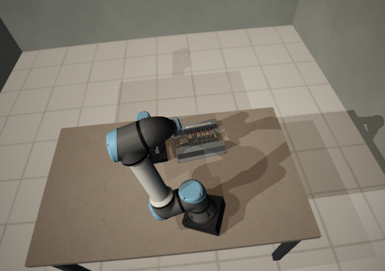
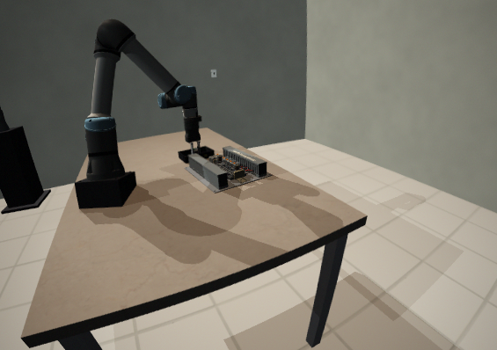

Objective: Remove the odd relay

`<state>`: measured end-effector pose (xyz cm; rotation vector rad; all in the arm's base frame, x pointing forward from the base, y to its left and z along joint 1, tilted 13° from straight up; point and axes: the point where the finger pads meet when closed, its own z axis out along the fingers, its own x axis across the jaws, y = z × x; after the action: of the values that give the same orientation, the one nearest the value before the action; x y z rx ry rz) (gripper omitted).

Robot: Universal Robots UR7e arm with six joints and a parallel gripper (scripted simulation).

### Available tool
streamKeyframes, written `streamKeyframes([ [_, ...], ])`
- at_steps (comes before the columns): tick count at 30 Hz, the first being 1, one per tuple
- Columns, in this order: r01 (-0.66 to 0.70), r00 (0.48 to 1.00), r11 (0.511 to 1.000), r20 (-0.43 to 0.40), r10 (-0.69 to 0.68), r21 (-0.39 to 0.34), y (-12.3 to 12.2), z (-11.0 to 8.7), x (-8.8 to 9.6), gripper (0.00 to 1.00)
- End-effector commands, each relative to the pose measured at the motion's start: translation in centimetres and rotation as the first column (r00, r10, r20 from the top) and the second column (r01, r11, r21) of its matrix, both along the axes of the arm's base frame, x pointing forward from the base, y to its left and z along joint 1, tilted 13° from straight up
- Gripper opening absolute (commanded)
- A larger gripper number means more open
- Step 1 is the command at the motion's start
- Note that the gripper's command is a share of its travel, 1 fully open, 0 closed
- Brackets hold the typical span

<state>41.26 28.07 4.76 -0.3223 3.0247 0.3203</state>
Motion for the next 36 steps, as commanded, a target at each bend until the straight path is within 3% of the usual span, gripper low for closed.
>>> streamKeyframes([
  [1, 0.000, 1.000, 1.000, -0.001, 0.000, -0.001, 0.01, -0.10, -0.09, 0.00],
  [21, 0.000, 1.000, 1.000, -0.001, 0.000, -0.001, 0.01, -0.10, -0.09, 0.00],
  [22, 0.000, 1.000, 1.000, -0.001, 0.000, -0.001, 0.01, -0.10, -0.09, 0.98],
  [36, 0.000, 1.000, 1.000, -0.001, 0.000, -0.001, 0.01, -0.10, -0.09, 0.98],
])
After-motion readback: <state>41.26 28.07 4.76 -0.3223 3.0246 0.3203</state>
